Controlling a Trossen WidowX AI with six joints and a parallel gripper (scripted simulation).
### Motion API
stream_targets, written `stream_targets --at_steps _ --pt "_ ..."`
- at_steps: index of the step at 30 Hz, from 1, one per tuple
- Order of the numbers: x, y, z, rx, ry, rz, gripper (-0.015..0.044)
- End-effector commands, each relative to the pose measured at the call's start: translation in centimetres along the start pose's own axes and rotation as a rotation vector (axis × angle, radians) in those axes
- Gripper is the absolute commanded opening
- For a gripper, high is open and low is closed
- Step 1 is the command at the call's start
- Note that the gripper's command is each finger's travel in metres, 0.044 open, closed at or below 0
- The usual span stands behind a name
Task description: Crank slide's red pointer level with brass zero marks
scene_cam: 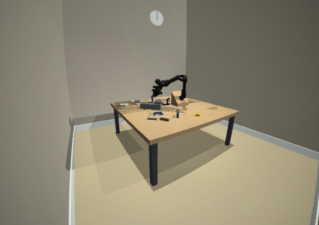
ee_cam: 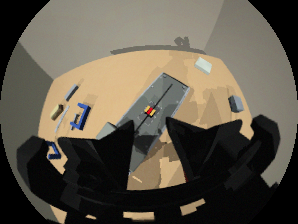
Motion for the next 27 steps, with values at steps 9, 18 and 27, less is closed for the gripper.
stream_targets --at_steps 9,18,27 --pt "0.0 0.0 0.0 0.0 0.0 0.0 0.0" --pt "0.01 0.0 0.0 0.0 -0.001 0.0 0.0" --pt "0.01 0.0 0.0 0.0 -0.001 0.0 0.0079"
Point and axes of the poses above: the point midway between the two fingers, 35 mm back from their tips, its own z axis back along the fingers, its own x axis across the jaws, y = z × x, the point moved 1 cm from there along z, back along the fingers, and after that the axes turned 6 degrees about z, right-handed, at the moved point
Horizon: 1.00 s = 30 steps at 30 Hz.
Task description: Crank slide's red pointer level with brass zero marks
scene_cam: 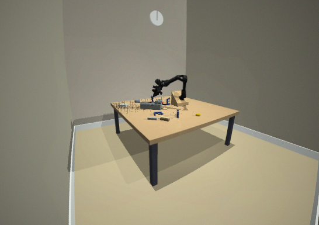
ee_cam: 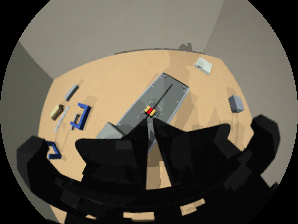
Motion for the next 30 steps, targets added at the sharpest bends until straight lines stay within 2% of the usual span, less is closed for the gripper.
stream_targets --at_steps 1,13,15,30 --pt "-0.01 0.0 0.0 0.0 0.001 0.0 0.0105" --pt "-0.01 0.0 0.0 0.0 0.001 0.0 0.042" --pt "-0.01 0.0 0.0 0.0 0.001 0.0 0.044" --pt "-0.01 0.0 0.0 0.0 0.001 0.0 0.0046"
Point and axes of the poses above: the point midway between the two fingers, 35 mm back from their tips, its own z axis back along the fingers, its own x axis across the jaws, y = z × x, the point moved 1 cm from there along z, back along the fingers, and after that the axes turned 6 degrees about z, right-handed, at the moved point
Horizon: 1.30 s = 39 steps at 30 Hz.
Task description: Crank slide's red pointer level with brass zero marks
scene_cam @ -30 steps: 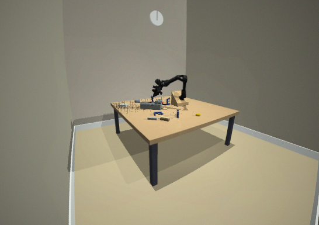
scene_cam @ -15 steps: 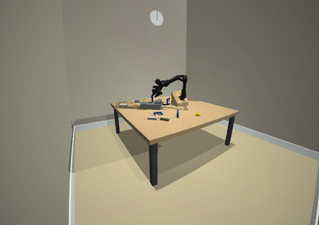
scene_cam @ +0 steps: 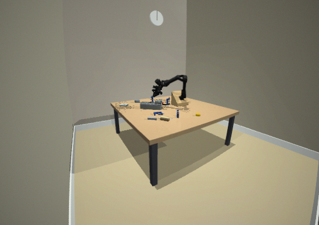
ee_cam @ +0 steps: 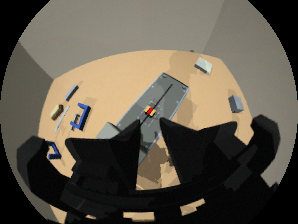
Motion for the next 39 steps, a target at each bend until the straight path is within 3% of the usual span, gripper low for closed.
stream_targets --at_steps 1,2,21,37,39 --pt "0.0 0.0 0.0 0.0 0.0 0.0 0.002" --pt "0.0 0.0 0.0 0.0 0.0 0.0 0.0" --pt "0.01 0.0 0.0 0.0 -0.001 0.0 0.0" --pt "0.01 0.0 0.0 0.0 -0.001 0.0 0.042" --pt "0.01 0.0 0.0 0.0 -0.001 0.0 0.044"
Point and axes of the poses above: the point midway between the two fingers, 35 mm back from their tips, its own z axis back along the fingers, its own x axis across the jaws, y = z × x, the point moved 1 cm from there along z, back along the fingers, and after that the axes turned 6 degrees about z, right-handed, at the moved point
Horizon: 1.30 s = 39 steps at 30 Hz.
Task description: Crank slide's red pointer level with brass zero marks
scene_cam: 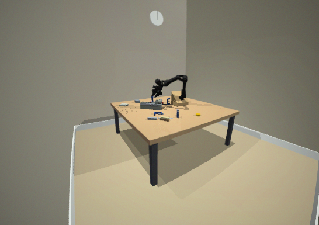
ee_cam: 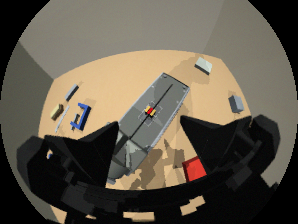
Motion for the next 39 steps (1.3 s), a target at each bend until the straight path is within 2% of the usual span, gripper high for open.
stream_targets --at_steps 1,17,36,39 --pt "-0.01 0.0 0.0 0.0 0.001 0.0 0.0414" --pt "-0.01 0.0 0.0 0.0 0.001 0.0 0.0" --pt "0.0 0.0 0.0 0.0 0.0 0.0 0.0" --pt "0.0 0.0 0.0 0.0 0.0 0.0 0.0079"
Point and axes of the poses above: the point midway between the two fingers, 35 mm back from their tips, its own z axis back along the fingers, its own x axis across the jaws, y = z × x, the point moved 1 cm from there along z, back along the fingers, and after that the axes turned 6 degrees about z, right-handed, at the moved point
